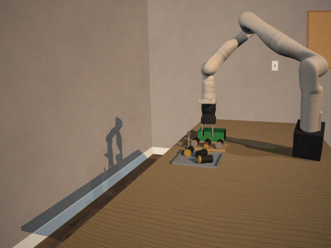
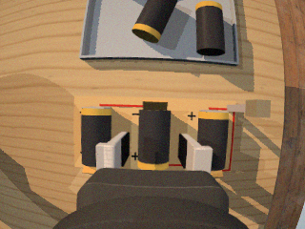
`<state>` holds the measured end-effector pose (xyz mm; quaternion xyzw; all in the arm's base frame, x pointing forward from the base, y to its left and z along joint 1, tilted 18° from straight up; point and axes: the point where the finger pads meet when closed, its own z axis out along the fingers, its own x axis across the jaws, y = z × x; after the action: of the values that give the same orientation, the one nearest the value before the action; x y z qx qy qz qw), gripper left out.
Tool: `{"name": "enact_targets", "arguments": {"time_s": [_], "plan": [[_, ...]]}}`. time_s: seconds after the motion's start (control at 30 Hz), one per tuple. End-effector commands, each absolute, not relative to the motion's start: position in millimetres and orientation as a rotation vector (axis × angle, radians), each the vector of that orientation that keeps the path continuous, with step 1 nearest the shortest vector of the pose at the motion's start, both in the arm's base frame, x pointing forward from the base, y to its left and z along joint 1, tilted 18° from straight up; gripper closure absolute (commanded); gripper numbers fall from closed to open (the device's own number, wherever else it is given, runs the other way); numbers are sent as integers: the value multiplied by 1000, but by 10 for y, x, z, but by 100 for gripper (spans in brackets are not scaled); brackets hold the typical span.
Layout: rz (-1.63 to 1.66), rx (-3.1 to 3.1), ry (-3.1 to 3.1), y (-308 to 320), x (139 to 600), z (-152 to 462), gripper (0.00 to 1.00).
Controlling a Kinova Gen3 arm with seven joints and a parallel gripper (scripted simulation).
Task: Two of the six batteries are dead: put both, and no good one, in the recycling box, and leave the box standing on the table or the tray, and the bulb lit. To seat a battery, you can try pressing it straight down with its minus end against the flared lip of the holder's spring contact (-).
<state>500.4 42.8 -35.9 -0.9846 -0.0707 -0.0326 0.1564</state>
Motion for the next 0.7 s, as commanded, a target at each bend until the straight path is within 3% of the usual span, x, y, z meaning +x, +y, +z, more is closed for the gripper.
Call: {"name": "enact_targets", "arguments": {"time_s": [0.0,0.67], "plan": [[-96,-2819,-202,424,5011,-351,10],[-96,-2819,-202,478,5019,-517,10]]}}
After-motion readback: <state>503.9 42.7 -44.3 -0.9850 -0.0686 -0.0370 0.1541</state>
